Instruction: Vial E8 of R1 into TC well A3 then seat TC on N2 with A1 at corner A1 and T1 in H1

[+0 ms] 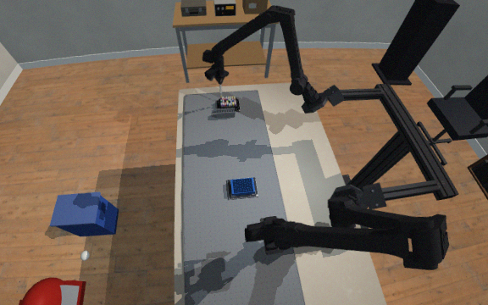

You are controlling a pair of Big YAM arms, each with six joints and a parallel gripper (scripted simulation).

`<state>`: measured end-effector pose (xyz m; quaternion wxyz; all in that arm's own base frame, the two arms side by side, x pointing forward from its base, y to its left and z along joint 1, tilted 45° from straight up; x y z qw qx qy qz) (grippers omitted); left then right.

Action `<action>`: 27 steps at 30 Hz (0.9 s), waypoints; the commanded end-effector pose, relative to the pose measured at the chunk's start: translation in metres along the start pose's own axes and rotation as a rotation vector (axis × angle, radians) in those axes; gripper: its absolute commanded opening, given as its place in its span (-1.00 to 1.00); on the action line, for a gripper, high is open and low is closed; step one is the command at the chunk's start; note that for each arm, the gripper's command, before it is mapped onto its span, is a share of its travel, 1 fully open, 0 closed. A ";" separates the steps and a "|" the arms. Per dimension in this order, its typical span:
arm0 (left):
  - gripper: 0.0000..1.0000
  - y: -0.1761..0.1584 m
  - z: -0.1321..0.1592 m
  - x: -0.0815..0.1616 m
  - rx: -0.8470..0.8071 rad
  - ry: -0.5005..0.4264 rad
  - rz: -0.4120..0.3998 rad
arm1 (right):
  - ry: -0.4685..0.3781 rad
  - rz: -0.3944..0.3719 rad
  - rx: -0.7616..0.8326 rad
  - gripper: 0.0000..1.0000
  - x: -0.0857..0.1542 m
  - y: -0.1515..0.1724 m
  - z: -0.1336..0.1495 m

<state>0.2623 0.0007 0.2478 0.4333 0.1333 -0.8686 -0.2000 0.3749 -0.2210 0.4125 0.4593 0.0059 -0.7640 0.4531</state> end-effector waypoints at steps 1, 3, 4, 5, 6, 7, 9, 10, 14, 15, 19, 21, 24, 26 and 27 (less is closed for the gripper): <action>1.00 0.003 -0.007 0.005 -0.003 -0.015 0.000 | -0.001 -0.008 -0.001 -0.82 0.003 -0.005 -0.006; 1.00 0.003 -0.007 0.005 -0.003 -0.015 0.000 | -0.003 -0.004 -0.001 -0.82 0.004 -0.006 -0.006; 1.00 0.003 -0.007 0.005 -0.003 -0.015 0.000 | -0.004 -0.001 -0.002 -0.82 0.004 -0.007 -0.007; 1.00 0.003 -0.007 0.005 -0.003 -0.015 0.000 | -0.005 0.003 -0.002 -0.82 0.005 -0.009 -0.007; 1.00 0.003 -0.007 0.005 -0.003 -0.015 0.000 | -0.007 0.008 -0.002 -0.82 0.005 -0.011 -0.008; 1.00 0.003 -0.007 0.005 -0.003 -0.015 0.000 | -0.008 0.015 -0.003 -0.82 0.005 -0.013 -0.008; 1.00 0.003 -0.007 0.005 -0.003 -0.015 0.000 | -0.012 0.028 -0.004 -0.82 0.006 -0.017 -0.009; 1.00 0.003 -0.007 0.005 -0.003 -0.015 0.000 | -0.013 0.031 -0.004 -0.82 0.008 -0.017 -0.009; 1.00 0.003 -0.007 0.005 -0.003 -0.015 0.000 | -0.012 0.029 -0.004 -0.82 0.005 -0.016 -0.009; 1.00 0.003 -0.007 0.005 -0.003 -0.015 0.000 | -0.012 0.030 -0.004 -0.82 0.004 -0.016 -0.009; 1.00 0.003 -0.007 0.005 -0.003 -0.015 0.000 | -0.015 0.043 -0.005 -0.82 0.006 -0.020 -0.009; 1.00 0.003 -0.007 0.005 -0.003 -0.015 0.000 | -0.014 0.040 -0.005 -0.82 0.005 -0.019 -0.009; 1.00 0.003 -0.007 0.005 -0.003 -0.015 0.000 | -0.011 0.030 -0.004 -0.82 0.002 -0.015 -0.008; 1.00 0.003 -0.007 0.005 -0.003 -0.015 0.000 | -0.012 0.033 -0.004 -0.82 0.003 -0.015 -0.008; 1.00 0.003 -0.007 0.005 -0.003 -0.015 0.000 | -0.012 0.033 -0.004 -0.82 0.003 -0.015 -0.008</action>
Point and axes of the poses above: on each arm, the point where the finger pads meet when closed, its own x axis back along the fingers, its own y axis across the jaws, z = x × y, the point moved 9 cm from there along x, back along the fingers, and after that the axes turned 4 degrees about -x, right-handed, at the moved point
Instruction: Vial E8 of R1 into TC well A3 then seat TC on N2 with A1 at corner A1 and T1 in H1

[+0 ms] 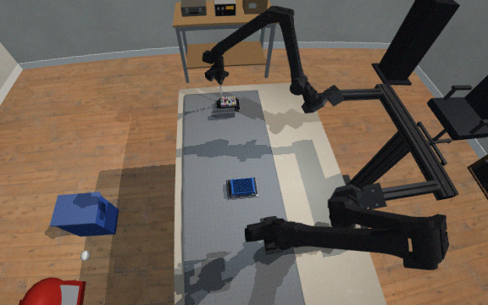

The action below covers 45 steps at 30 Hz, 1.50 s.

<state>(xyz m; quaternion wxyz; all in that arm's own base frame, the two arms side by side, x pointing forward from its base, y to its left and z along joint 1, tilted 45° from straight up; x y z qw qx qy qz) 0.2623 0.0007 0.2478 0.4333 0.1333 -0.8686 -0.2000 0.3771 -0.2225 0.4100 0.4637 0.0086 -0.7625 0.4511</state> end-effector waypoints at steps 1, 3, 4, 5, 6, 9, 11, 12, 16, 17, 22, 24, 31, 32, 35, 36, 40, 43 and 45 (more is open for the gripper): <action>1.00 0.003 -0.007 0.005 -0.003 -0.015 0.000 | -0.017 0.043 -0.005 -0.82 0.006 -0.015 -0.008; 1.00 0.003 -0.007 0.005 -0.003 -0.015 0.000 | -0.016 0.043 -0.009 -0.82 0.013 0.000 -0.008; 1.00 0.003 -0.007 0.005 -0.003 -0.015 0.000 | -0.016 0.044 -0.009 -0.82 0.013 0.002 -0.009; 1.00 0.003 -0.007 0.005 -0.003 -0.015 0.000 | -0.017 0.045 -0.009 -0.82 0.013 0.003 -0.010; 1.00 0.003 -0.007 0.005 -0.003 -0.015 0.000 | -0.017 0.045 -0.009 -0.82 0.013 0.003 -0.010; 1.00 0.003 -0.007 0.005 -0.003 -0.015 0.000 | -0.018 0.047 -0.009 -0.82 0.013 0.006 -0.011; 1.00 0.003 -0.007 0.005 -0.003 -0.015 0.000 | -0.019 0.048 -0.009 -0.82 0.014 0.009 -0.013; 1.00 0.003 -0.007 0.005 -0.003 -0.015 0.000 | -0.020 0.049 -0.009 -0.82 0.014 0.011 -0.014; 1.00 0.003 -0.007 0.005 -0.003 -0.015 0.000 | -0.021 0.052 -0.010 -0.82 0.014 0.016 -0.017; 1.00 0.003 -0.007 0.005 -0.003 -0.015 0.000 | -0.022 0.052 -0.010 -0.82 0.014 0.018 -0.018; 1.00 0.003 -0.007 0.005 -0.003 -0.015 0.000 | -0.024 0.055 -0.010 -0.82 0.014 0.025 -0.023; 1.00 0.003 -0.007 0.005 -0.003 -0.015 0.000 | -0.024 0.055 -0.010 -0.82 0.014 0.025 -0.023; 1.00 0.003 -0.007 0.005 -0.003 -0.015 0.000 | -0.025 0.056 -0.011 -0.82 0.014 0.035 -0.029; 1.00 0.003 -0.007 0.005 -0.003 -0.015 0.000 | -0.026 0.056 -0.011 -0.82 0.014 0.036 -0.030; 1.00 0.003 -0.007 0.005 -0.003 -0.015 0.000 | -0.028 0.059 -0.012 -0.82 0.014 0.039 -0.033; 1.00 0.003 -0.007 0.005 -0.003 -0.015 0.000 | -0.027 0.059 -0.011 -0.82 0.014 0.041 -0.034; 1.00 0.003 -0.007 0.005 -0.003 -0.015 0.000 | -0.027 0.058 -0.011 -0.82 0.013 0.046 -0.036; 1.00 0.003 -0.007 0.005 -0.003 -0.015 0.000 | -0.035 0.074 -0.015 -0.82 0.019 0.042 -0.040; 1.00 0.003 -0.007 0.005 -0.003 -0.015 0.000 | -0.028 0.058 -0.012 -0.82 0.013 0.052 -0.040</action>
Point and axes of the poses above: on each arm, the point where the finger pads meet when closed, its own x axis back along the fingers, its own y axis across the jaws, z = x × y, the point moved 9 cm from there along x, back along the fingers, and after that the axes turned 4 degrees about -x, right-handed, at the moved point
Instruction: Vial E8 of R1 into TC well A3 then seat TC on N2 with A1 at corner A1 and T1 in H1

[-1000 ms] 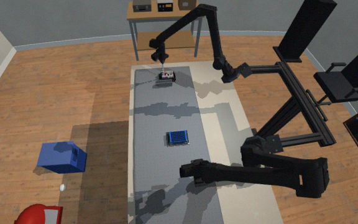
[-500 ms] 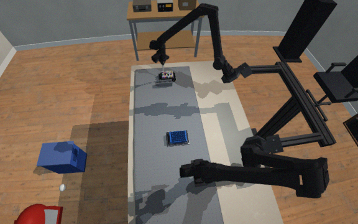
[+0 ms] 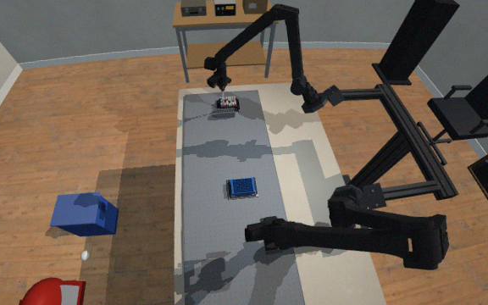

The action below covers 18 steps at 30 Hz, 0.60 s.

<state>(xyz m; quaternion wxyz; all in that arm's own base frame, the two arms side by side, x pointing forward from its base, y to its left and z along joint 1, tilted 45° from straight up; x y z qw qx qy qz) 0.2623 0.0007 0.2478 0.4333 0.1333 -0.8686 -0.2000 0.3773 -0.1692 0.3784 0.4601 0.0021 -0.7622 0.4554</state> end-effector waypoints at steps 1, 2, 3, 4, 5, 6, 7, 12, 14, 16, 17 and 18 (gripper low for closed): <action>1.00 0.003 -0.007 0.005 -0.003 -0.015 0.000 | -0.029 0.041 -0.013 -0.82 0.014 0.000 -0.008; 1.00 0.003 -0.007 0.005 -0.003 -0.015 0.000 | -0.029 0.041 -0.013 -0.82 0.014 0.002 -0.009; 1.00 0.003 -0.007 0.005 -0.003 -0.015 0.000 | -0.029 0.040 -0.013 -0.82 0.014 0.003 -0.010; 1.00 0.003 -0.007 0.005 -0.003 -0.015 0.000 | -0.029 0.040 -0.013 -0.82 0.014 0.004 -0.011; 1.00 0.003 -0.007 0.005 -0.003 -0.015 0.000 | -0.030 0.041 -0.013 -0.82 0.015 0.005 -0.012; 1.00 0.003 -0.007 0.005 -0.003 -0.015 0.000 | -0.032 0.044 -0.014 -0.82 0.016 0.005 -0.013; 1.00 0.003 -0.007 0.005 -0.003 -0.015 0.000 | -0.031 0.042 -0.014 -0.82 0.015 0.007 -0.014; 1.00 0.003 -0.007 0.005 -0.003 -0.015 0.000 | -0.031 0.041 -0.014 -0.82 0.015 0.013 -0.018; 1.00 0.003 -0.007 0.005 -0.003 -0.015 0.000 | -0.046 0.072 -0.022 -0.82 0.024 0.001 -0.023; 1.00 0.003 -0.007 0.005 -0.003 -0.015 0.000 | -0.031 0.040 -0.014 -0.82 0.014 0.018 -0.020; 1.00 0.003 -0.007 0.005 -0.003 -0.015 0.000 | -0.031 0.040 -0.014 -0.82 0.014 0.020 -0.021; 1.00 0.003 -0.007 0.005 -0.003 -0.015 0.000 | -0.031 0.040 -0.014 -0.82 0.014 0.021 -0.022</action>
Point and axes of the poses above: on each arm, the point where the finger pads meet when closed, its own x axis back along the fingers, its own y axis across the jaws, z = x × y, the point moved 9 cm from there along x, back along the fingers, and after that the axes turned 4 degrees about -x, right-handed, at the moved point
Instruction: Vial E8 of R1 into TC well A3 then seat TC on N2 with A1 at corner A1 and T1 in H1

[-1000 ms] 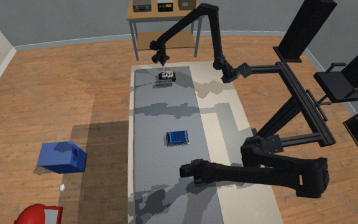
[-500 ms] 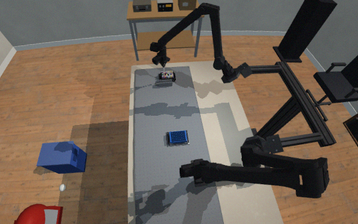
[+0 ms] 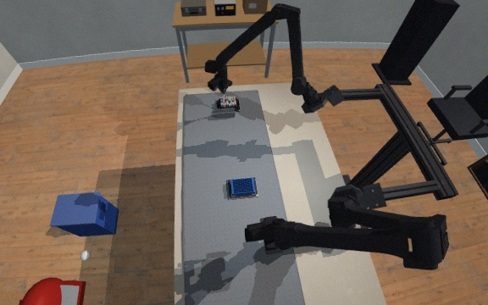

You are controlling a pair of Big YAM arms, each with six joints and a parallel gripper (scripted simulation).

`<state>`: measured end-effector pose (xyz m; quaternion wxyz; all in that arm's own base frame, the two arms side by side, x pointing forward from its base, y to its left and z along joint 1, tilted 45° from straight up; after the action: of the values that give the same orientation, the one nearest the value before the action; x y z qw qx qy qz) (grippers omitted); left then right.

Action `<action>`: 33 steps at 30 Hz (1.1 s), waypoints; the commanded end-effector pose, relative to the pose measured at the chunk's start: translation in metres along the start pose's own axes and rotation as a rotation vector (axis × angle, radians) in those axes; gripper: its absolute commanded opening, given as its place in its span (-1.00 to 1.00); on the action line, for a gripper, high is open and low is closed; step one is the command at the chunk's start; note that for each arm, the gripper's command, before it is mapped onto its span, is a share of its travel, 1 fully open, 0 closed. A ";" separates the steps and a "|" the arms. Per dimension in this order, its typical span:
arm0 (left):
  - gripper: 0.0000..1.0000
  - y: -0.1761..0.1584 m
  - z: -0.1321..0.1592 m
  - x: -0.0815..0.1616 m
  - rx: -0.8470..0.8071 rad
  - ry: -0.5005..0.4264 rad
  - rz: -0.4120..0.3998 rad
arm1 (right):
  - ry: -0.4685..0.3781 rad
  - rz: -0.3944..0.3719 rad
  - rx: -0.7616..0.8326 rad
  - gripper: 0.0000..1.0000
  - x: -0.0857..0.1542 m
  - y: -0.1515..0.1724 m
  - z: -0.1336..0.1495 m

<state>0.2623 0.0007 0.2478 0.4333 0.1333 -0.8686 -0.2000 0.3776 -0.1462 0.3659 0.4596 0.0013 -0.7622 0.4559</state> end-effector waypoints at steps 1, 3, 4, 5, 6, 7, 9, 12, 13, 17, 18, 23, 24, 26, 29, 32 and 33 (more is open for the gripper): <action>1.00 0.003 -0.007 0.005 -0.003 -0.015 0.000 | -0.031 0.037 -0.014 -0.82 0.014 0.000 -0.009; 1.00 0.003 -0.007 0.005 -0.003 -0.015 0.000 | -0.031 0.035 -0.014 -0.82 0.013 0.003 -0.011; 1.00 0.003 -0.007 0.005 -0.003 -0.015 0.000 | -0.033 0.039 -0.015 -0.82 0.014 0.002 -0.012; 1.00 0.003 -0.007 0.005 -0.003 -0.015 0.000 | -0.034 0.040 -0.016 -0.82 0.015 0.004 -0.013; 1.00 0.003 -0.007 0.005 -0.003 -0.015 0.000 | -0.032 0.036 -0.015 -0.82 0.013 0.007 -0.013; 1.00 0.003 -0.007 0.005 -0.003 -0.015 0.000 | -0.032 0.036 -0.015 -0.82 0.013 0.009 -0.014; 1.00 0.003 -0.007 0.005 -0.003 -0.015 0.000 | -0.034 0.039 -0.016 -0.82 0.014 0.010 -0.016; 1.00 0.003 -0.007 0.005 -0.003 -0.015 0.000 | -0.035 0.040 -0.016 -0.82 0.015 0.011 -0.017; 1.00 0.003 -0.007 0.005 -0.003 -0.015 0.000 | -0.041 0.053 -0.020 -0.82 0.019 0.006 -0.020; 1.00 0.003 -0.007 0.005 -0.003 -0.015 0.000 | -0.032 0.035 -0.015 -0.82 0.013 0.020 -0.021; 1.00 0.003 -0.007 0.005 -0.003 -0.015 0.000 | -0.033 0.035 -0.015 -0.82 0.013 0.021 -0.022; 1.00 0.003 -0.007 0.005 -0.003 -0.015 0.000 | -0.034 0.034 -0.016 -0.82 0.013 0.028 -0.027; 1.00 0.003 -0.007 0.005 -0.003 -0.015 0.000 | -0.035 0.037 -0.017 -0.82 0.014 0.028 -0.028; 1.00 0.003 -0.007 0.005 -0.003 -0.015 0.000 | -0.035 0.036 -0.017 -0.82 0.014 0.031 -0.030; 1.00 0.003 -0.007 0.005 -0.003 -0.015 0.000 | -0.034 0.034 -0.016 -0.82 0.013 0.034 -0.030; 1.00 0.003 -0.007 0.005 -0.003 -0.015 0.000 | -0.034 0.033 -0.016 -0.82 0.013 0.038 -0.033; 1.00 0.003 -0.007 0.005 -0.003 -0.015 0.000 | -0.034 0.033 -0.016 -0.82 0.013 0.040 -0.034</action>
<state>0.2623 0.0007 0.2478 0.4333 0.1333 -0.8686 -0.2000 0.3791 -0.1037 0.3437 0.4587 0.0015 -0.7624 0.4565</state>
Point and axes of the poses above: on each arm, the point where the finger pads meet when closed, its own x axis back along the fingers, its own y axis across the jaws, z = x × y, the point moved 9 cm from there along x, back along the fingers, and after that the axes turned 4 degrees about -x, right-handed, at the moved point
